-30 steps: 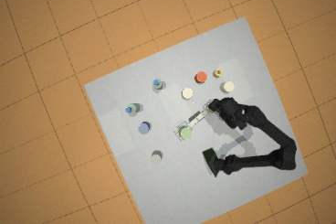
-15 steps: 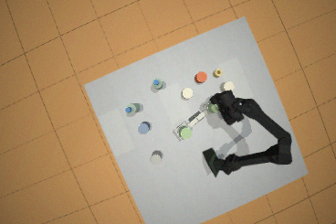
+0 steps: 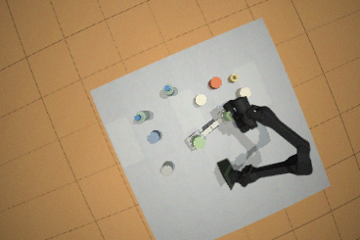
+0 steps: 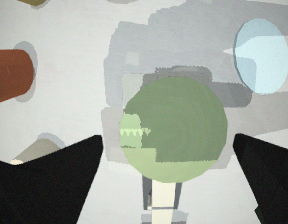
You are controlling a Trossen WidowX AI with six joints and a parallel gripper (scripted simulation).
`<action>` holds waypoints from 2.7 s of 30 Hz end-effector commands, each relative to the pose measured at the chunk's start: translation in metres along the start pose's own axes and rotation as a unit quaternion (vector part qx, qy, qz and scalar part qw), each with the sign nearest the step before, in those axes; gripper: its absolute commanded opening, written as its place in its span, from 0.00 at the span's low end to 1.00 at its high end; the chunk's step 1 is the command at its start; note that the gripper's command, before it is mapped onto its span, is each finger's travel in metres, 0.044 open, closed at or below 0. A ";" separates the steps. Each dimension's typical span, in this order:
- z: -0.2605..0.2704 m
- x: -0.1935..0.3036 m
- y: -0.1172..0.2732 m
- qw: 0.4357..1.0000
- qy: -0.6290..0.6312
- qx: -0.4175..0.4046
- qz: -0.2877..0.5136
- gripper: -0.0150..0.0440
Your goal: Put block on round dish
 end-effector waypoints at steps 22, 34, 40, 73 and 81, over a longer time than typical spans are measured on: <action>-0.002 0.000 -0.041 1.000 0.003 0.002 -0.002 1.00; -0.003 0.000 -0.045 1.000 0.003 0.002 -0.002 0.81; -0.003 0.000 -0.044 1.000 0.003 0.002 -0.002 0.64; 0.004 0.002 -0.004 1.000 0.003 0.002 0.003 0.25; 0.005 0.002 0.006 1.000 0.003 0.002 0.004 0.25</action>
Point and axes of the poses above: the point midway between the two fingers, 35 mm back from their tips, its own y axis back along the fingers, its own z axis across the jaws, x = y × z, the point moved 5 cm from there along y, back along the fingers, and after that the axes turned 14 degrees about -y, right-handed, at the moved point
